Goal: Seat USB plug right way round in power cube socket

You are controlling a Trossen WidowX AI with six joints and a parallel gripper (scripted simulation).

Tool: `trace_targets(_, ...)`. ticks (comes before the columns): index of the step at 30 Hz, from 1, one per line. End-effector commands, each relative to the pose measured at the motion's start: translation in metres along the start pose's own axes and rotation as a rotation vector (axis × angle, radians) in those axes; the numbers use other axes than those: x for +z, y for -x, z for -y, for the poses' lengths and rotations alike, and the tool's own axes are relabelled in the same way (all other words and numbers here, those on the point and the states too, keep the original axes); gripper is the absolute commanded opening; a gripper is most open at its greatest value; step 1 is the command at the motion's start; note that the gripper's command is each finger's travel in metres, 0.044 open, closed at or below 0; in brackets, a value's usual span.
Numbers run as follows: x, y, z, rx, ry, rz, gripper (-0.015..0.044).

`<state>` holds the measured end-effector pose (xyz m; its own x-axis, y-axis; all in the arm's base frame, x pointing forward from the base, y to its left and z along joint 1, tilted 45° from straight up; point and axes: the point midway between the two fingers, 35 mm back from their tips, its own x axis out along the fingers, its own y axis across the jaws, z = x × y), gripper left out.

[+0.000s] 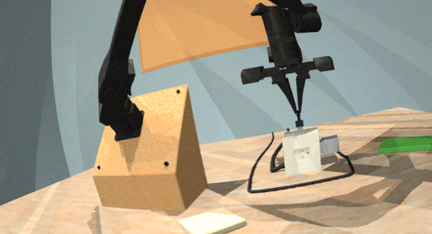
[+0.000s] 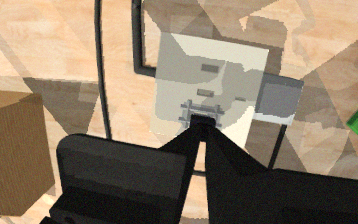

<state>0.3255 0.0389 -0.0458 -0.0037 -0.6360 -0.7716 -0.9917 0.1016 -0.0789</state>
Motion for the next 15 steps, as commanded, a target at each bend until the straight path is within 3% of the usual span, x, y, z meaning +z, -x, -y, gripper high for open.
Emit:
trace_targets(1,0.0002,-0.0008,-0.0002,0.001,0.005,0.001,0.0000)
trace_targets(15,0.0000,-0.0025,-0.0002,0.001,0.005,0.001,0.0000)
